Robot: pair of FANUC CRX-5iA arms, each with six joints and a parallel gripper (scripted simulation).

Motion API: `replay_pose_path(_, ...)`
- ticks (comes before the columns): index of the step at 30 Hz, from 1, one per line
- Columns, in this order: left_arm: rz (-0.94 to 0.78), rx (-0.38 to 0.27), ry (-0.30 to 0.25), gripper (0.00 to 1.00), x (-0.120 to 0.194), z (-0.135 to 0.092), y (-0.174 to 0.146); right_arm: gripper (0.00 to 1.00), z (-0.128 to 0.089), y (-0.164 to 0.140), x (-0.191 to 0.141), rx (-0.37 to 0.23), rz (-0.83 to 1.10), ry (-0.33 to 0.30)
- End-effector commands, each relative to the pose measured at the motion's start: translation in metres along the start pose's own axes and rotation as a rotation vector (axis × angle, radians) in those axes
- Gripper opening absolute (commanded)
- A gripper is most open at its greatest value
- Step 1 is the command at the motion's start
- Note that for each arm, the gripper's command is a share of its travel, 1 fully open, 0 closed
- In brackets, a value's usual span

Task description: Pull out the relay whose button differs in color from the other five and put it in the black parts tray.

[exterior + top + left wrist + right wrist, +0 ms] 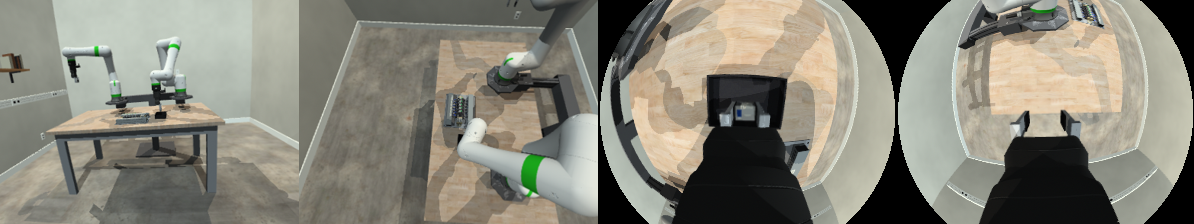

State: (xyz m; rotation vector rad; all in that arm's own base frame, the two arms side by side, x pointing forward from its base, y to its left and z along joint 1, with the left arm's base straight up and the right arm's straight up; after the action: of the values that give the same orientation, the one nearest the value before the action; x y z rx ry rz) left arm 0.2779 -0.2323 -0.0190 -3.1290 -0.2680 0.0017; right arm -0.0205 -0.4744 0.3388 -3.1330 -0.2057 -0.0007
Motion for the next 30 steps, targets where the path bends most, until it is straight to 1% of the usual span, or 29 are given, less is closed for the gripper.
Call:
replay_pose_path(1,0.000,-0.001,0.001,0.00,0.001,0.006,0.001,1.00,-0.001,0.000,0.000,-0.002,0.000,-0.001)
replay_pose_path(16,0.000,-0.001,0.001,0.00,0.001,0.037,0.001,1.00,-0.001,0.000,0.000,-0.002,0.000,-0.001)
replay_pose_path(30,0.000,-0.001,0.001,0.00,0.001,0.049,0.001,1.00,-0.001,0.000,0.000,-0.002,0.000,-0.001)
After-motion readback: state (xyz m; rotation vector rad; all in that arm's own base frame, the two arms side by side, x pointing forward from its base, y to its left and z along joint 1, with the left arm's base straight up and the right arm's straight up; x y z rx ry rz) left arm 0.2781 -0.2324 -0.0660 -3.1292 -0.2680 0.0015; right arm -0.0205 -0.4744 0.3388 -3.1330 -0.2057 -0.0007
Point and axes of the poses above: on each arm, the point where the finger pads meet when closed, its own z axis out along the fingers, its own x axis across the jaws, y = z × x, the point moved 5 cm from there along -z, back along the fingers, and after that the axes turned 10 degrees about -z, right-handed, at the moved point
